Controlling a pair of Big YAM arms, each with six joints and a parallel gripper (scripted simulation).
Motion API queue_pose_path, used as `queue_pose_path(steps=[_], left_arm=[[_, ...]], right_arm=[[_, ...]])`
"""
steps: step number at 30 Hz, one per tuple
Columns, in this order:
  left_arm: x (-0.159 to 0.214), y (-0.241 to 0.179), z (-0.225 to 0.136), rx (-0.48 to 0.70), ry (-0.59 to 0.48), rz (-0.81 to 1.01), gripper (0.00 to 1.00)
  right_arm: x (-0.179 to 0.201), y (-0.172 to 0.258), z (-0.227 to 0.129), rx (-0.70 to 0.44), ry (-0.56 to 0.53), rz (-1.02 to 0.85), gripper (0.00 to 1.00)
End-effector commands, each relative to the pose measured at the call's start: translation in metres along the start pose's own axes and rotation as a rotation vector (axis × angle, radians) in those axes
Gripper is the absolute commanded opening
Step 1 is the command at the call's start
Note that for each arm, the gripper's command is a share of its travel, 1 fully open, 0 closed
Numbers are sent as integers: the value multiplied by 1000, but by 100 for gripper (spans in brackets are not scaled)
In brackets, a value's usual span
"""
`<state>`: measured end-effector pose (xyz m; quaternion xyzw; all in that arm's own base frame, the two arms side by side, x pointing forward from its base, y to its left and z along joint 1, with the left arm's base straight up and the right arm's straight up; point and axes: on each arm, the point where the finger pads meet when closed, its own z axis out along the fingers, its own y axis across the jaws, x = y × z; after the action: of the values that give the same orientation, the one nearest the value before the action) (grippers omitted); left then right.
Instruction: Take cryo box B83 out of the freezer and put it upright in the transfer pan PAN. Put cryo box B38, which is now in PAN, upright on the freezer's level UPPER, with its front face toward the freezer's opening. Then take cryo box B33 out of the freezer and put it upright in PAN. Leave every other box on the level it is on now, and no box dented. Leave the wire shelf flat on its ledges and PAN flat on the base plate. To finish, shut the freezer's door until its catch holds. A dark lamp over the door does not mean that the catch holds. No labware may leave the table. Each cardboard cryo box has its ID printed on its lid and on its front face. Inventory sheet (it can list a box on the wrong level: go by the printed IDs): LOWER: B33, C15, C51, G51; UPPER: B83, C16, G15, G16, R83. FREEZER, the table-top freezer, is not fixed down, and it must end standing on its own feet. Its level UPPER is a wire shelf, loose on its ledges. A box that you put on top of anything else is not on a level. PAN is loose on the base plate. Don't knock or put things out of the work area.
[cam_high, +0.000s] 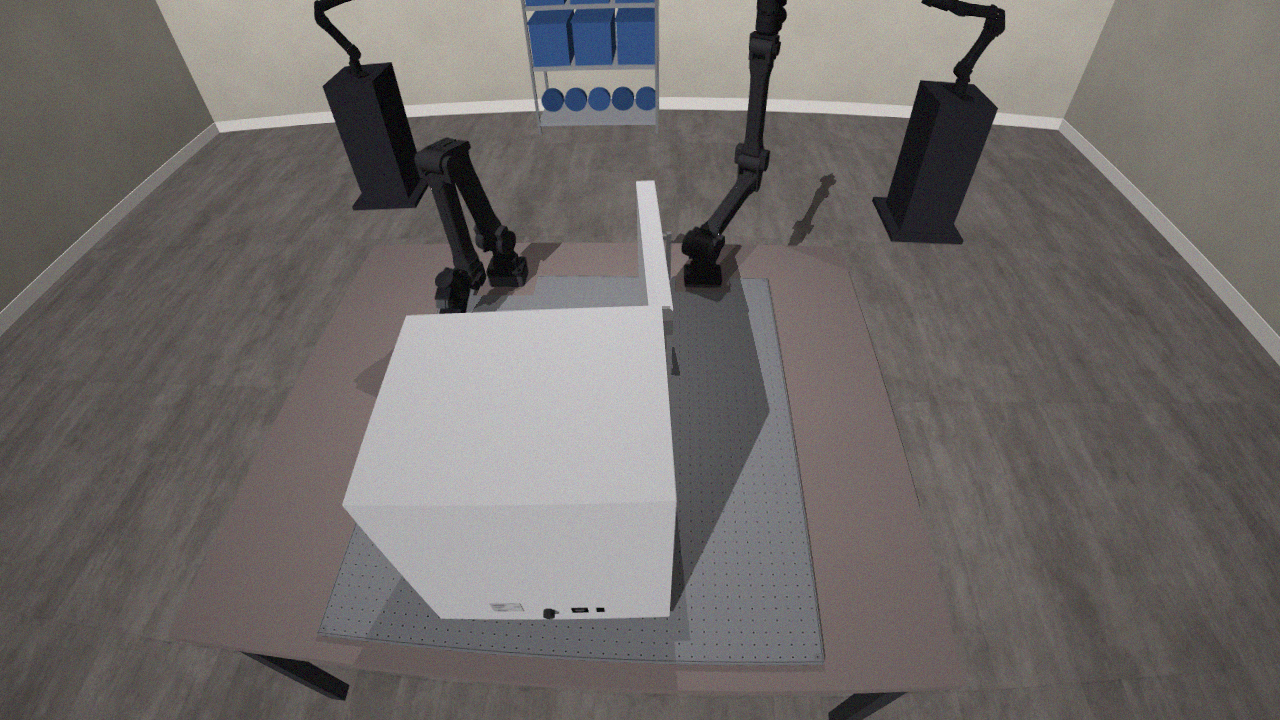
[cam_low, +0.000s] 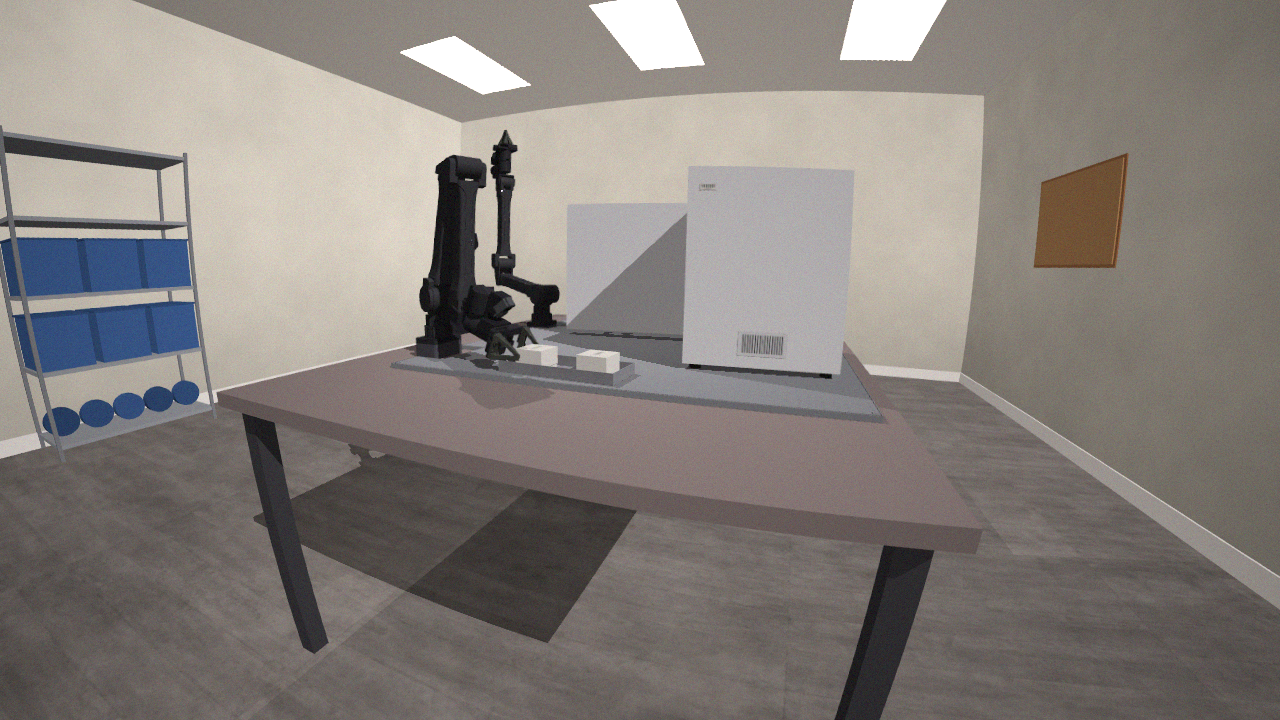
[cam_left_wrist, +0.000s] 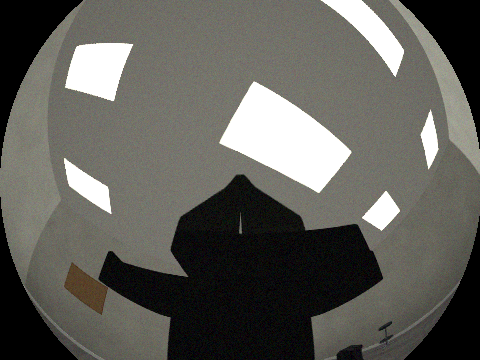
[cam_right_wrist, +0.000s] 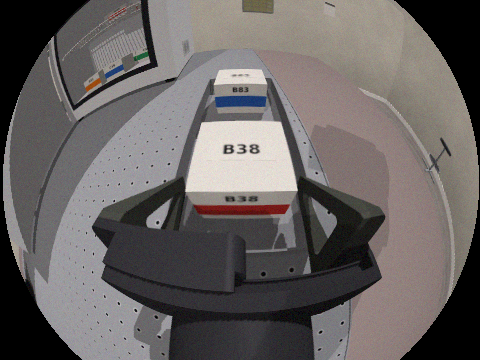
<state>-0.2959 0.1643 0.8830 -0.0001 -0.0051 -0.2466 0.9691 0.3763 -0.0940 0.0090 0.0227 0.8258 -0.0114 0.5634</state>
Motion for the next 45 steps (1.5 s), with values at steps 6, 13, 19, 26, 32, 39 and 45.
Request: queue_pose_path(steps=[6, 13, 19, 26, 32, 39, 45], left_arm=[[13, 1, 1, -2, 37, -13, 0], [13, 1, 1, -2, 37, -13, 0], [13, 1, 1, -2, 37, -13, 0], [13, 1, 1, -2, 37, -13, 0], [13, 1, 1, -2, 37, -13, 0], [13, 1, 1, -2, 37, -13, 0], [13, 1, 1, -2, 37, -13, 0]], right_arm=[[-7, 5, -2, -5, -31, -3, 100], [-9, 0, 1, 3, -37, -10, 77], [-9, 0, 1, 3, -37, -10, 77], [-9, 0, 1, 3, -37, -10, 77], [-9, 0, 1, 3, -37, -10, 77], [-14, 5, -5, -5, -28, -3, 77], [-24, 5, -7, -5, -30, -5, 77]])
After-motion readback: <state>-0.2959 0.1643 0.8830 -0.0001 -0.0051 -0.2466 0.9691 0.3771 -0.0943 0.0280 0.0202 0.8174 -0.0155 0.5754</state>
